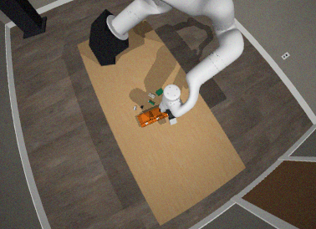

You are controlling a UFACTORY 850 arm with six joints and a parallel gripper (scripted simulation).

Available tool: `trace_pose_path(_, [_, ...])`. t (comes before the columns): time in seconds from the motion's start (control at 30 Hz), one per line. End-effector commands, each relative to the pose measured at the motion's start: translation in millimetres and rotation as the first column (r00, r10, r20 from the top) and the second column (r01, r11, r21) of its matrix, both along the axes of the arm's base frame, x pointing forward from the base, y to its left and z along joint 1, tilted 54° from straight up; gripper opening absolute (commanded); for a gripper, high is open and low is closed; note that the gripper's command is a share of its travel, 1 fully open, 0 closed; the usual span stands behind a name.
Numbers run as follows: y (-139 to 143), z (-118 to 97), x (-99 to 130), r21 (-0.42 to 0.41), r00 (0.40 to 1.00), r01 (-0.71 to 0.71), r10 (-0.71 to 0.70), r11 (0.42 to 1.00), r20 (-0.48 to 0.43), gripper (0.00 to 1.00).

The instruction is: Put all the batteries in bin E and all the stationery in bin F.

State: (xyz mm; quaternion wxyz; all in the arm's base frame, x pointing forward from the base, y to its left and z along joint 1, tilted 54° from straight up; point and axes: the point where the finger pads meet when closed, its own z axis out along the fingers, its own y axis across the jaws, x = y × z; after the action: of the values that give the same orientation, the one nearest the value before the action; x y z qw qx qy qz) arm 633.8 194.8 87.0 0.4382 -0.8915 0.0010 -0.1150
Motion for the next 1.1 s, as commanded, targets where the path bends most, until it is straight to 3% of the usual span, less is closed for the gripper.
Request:
trace_pose_path(0.0, [-0.6,0.5,0.6,0.000,1.000,0.001,-0.001,1.000,0.001,0.07])
trace_pose_path(1.07, [-16.1,12.2,-3.6,0.000,1.000,0.001,-0.001,1.000,0.001,0.07])
